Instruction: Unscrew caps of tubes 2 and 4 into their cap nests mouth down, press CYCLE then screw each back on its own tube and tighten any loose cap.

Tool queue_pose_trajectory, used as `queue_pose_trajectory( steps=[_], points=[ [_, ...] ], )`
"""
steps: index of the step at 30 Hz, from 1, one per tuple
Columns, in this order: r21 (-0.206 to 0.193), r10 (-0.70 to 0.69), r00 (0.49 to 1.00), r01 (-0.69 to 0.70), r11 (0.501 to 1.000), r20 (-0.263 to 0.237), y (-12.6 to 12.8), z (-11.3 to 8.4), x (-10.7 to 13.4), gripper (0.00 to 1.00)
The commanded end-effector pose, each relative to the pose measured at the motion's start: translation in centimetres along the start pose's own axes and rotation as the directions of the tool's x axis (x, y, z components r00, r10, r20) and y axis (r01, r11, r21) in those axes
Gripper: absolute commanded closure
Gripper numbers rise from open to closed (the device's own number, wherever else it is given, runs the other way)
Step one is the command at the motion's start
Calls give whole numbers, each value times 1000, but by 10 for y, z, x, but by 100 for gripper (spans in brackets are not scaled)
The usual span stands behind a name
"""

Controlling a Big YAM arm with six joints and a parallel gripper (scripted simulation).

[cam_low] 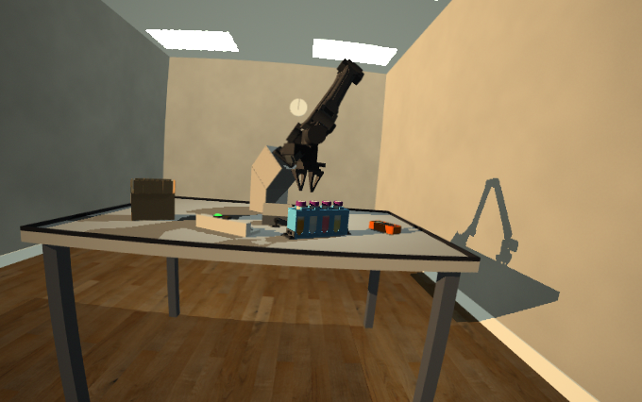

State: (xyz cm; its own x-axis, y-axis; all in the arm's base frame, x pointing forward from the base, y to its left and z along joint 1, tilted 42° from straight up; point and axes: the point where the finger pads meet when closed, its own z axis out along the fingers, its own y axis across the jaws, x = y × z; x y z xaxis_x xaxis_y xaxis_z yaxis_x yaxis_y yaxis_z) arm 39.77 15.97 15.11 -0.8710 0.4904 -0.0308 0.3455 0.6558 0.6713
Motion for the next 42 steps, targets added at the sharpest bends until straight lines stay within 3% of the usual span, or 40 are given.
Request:
queue_pose_trajectory(
  steps=[1,3,6,8,11,15,17,18,20,21,22,23,27,30,34,36,37,42],
  points=[
    [-5,-221,975,221,975,-11,13,-3,22,51],
    [-8,-355,935,355,935,-7,20,-4,37,51],
    [-18,-464,886,465,885,10,32,-7,40,51],
    [-12,-571,821,571,821,3,32,-4,58,51],
    [-15,-666,746,666,746,9,35,-4,66,51],
    [-12,-813,582,813,582,12,45,-5,89,51],
    [-12,-813,582,813,582,12,45,-5,89,51],
    [-14,-876,481,877,481,34,60,-9,92,51],
    [-12,-911,411,912,411,23,57,-7,102,51],
    [-11,-936,351,936,351,13,55,-5,112,51],
    [-11,-941,337,942,337,17,57,-6,111,51],
    [-11,-965,262,965,262,14,59,-6,119,51],
    [-9,-996,85,996,85,18,68,-8,132,51],
    [-5,-994,113,994,113,-11,58,0,122,51],
    [-4,-994,112,994,112,-7,59,-1,122,51],
    [-3,-994,105,994,105,19,69,-5,125,51],
    [-14,-996,93,996,93,1,61,7,129,51],
    [-15,-996,94,995,94,-5,57,23,131,51]
  ],
)
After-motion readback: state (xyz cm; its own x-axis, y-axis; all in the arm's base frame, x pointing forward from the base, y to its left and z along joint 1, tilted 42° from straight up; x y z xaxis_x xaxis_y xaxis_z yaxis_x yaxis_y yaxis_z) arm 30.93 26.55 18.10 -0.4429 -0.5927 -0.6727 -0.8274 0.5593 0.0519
